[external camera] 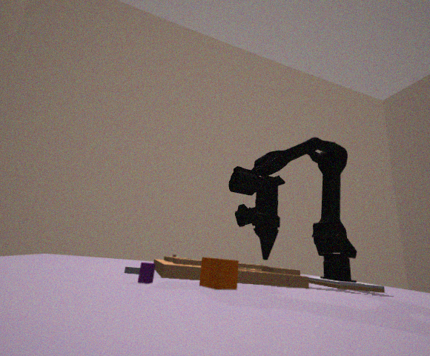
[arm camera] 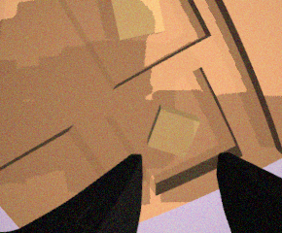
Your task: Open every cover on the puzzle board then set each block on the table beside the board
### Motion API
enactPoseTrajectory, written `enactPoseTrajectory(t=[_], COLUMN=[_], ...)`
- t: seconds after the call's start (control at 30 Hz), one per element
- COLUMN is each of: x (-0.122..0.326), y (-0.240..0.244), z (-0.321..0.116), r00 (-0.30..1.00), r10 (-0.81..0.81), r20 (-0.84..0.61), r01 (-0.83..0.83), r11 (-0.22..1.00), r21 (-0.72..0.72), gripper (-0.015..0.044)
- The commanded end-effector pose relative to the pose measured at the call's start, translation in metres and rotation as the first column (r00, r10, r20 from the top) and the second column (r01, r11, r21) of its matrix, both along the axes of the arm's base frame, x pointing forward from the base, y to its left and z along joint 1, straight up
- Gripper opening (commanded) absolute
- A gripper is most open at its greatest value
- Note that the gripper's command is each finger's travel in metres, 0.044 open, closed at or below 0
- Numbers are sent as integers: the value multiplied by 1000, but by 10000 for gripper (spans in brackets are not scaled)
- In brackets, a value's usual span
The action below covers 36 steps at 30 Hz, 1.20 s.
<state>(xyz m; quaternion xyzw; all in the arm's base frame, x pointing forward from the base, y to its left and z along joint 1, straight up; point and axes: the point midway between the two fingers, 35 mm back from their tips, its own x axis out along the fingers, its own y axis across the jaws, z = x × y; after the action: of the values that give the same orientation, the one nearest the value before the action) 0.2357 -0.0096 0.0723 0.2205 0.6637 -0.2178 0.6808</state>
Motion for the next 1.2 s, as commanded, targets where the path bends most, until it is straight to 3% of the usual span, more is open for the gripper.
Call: enactPoseTrajectory(t=[0.0,0.6,1.17], x=[0,0,1], y=[0,0,0], z=[0,0,-4], r00=[997,943,939], r10=[-75,-334,-343], r20=[2,0,0], r01=[74,334,343], r11=[997,943,939], r21=[4,11,11], gripper=[144,144,144])
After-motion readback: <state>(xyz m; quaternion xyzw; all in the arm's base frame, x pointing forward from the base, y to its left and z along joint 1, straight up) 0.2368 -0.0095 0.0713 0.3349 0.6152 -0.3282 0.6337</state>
